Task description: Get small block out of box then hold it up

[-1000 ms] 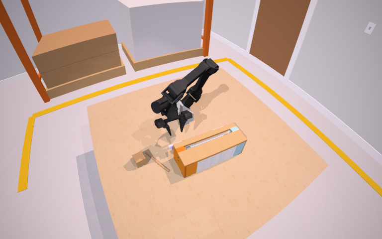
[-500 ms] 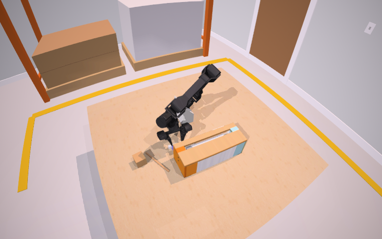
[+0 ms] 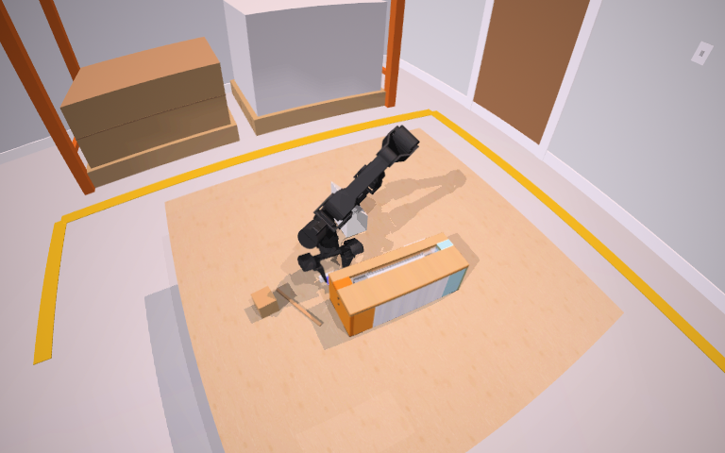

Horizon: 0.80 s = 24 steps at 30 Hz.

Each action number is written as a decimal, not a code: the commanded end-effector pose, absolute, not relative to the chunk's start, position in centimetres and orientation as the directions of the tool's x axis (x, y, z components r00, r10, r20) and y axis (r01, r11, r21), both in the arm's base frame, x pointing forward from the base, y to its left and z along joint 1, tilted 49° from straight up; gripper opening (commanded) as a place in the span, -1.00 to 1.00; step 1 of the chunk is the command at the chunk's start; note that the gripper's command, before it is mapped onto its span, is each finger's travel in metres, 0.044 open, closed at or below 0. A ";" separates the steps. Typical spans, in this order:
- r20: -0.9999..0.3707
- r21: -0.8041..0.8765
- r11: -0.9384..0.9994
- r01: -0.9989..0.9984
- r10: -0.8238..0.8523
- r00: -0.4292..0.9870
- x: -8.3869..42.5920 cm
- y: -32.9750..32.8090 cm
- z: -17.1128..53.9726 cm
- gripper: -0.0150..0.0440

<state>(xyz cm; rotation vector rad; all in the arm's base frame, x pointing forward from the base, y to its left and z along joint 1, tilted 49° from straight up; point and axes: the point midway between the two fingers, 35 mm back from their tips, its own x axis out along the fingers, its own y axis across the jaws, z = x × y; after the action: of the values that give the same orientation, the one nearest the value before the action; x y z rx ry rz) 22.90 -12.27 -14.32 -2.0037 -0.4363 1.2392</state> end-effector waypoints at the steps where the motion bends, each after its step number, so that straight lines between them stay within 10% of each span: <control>1: -0.622 -0.736 -0.671 -0.091 0.616 0.482 23.0 -11.8 -14.7 0.47; 24: -0.620 -0.738 -0.669 -0.089 0.619 0.483 23.0 -9.4 -16.9 0.39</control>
<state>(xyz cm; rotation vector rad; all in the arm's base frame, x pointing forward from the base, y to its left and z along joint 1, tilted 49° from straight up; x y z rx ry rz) 22.94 -9.54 -16.83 -2.0005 -0.4396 1.2376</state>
